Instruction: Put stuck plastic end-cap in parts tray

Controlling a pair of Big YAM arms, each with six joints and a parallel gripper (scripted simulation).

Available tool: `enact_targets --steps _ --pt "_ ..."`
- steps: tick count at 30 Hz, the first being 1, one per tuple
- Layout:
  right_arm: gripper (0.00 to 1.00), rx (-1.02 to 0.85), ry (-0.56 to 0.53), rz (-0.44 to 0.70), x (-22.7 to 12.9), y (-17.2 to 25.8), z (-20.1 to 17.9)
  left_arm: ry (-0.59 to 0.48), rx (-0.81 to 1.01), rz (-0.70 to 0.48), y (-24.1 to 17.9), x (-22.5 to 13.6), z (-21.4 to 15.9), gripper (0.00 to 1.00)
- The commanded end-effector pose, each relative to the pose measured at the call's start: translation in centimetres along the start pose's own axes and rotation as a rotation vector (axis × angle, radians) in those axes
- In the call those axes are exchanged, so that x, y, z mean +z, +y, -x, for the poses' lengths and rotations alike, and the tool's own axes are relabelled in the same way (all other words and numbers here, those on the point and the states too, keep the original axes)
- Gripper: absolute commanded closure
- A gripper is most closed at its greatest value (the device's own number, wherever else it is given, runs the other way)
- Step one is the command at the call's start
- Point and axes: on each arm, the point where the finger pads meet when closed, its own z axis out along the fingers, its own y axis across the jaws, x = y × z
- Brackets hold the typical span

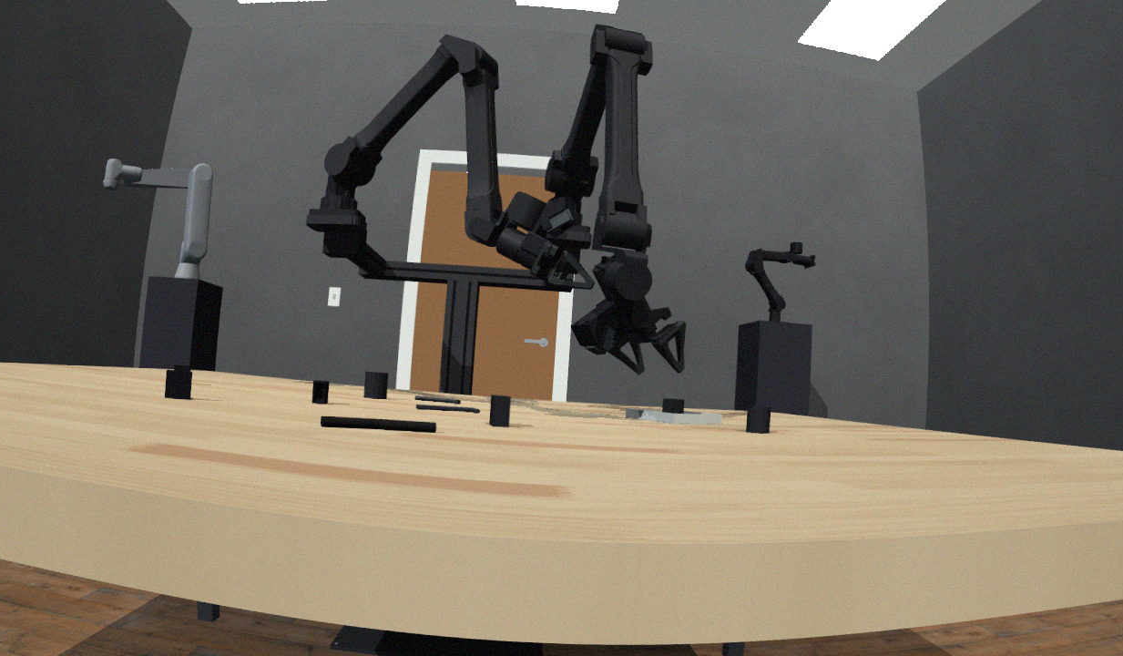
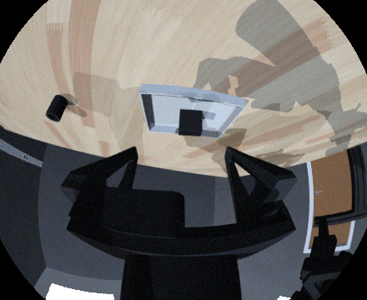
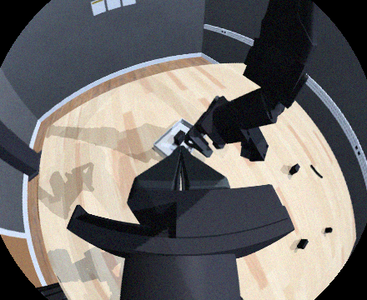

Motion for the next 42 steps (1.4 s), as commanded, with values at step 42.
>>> enact_targets --steps 42 --pt "1.0 0.583 0.27 -0.879 -37.4 -42.9 -14.3 -0.904 -1.631 -0.073 -2.0 1.8 -5.0 0.0"
